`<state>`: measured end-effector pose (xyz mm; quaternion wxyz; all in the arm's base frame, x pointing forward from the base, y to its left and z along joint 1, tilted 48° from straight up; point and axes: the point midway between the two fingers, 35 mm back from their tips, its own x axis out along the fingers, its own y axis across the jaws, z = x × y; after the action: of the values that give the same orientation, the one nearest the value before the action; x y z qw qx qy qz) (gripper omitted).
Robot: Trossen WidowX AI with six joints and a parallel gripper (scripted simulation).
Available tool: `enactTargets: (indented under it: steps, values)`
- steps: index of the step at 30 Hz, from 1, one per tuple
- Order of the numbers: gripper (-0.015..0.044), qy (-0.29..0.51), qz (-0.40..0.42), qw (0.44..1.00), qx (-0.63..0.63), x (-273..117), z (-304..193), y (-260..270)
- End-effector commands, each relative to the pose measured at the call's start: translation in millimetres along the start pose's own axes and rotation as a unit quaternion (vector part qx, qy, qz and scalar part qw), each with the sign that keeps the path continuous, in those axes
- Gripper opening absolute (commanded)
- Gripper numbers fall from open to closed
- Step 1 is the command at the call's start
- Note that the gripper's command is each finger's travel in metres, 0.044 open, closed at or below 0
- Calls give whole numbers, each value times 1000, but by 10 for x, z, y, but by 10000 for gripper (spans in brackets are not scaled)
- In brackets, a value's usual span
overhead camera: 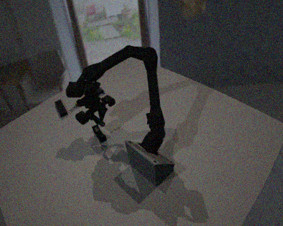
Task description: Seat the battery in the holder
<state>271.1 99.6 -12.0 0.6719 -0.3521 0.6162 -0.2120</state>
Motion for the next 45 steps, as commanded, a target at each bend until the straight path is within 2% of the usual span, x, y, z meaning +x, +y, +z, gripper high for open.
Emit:
enactTargets:
  steps: [1, 10, 21, 45]
  values:
    - [75, 2, 0, 997, 81, -4, 44, 122]
    - [75, 4, -1, 994, 112, 1, 55, 166]
    - [75, 130, 11, 986, 108, 401, -20, 175]
    - [75, 207, 17, 972, 105, 505, 41, 163]
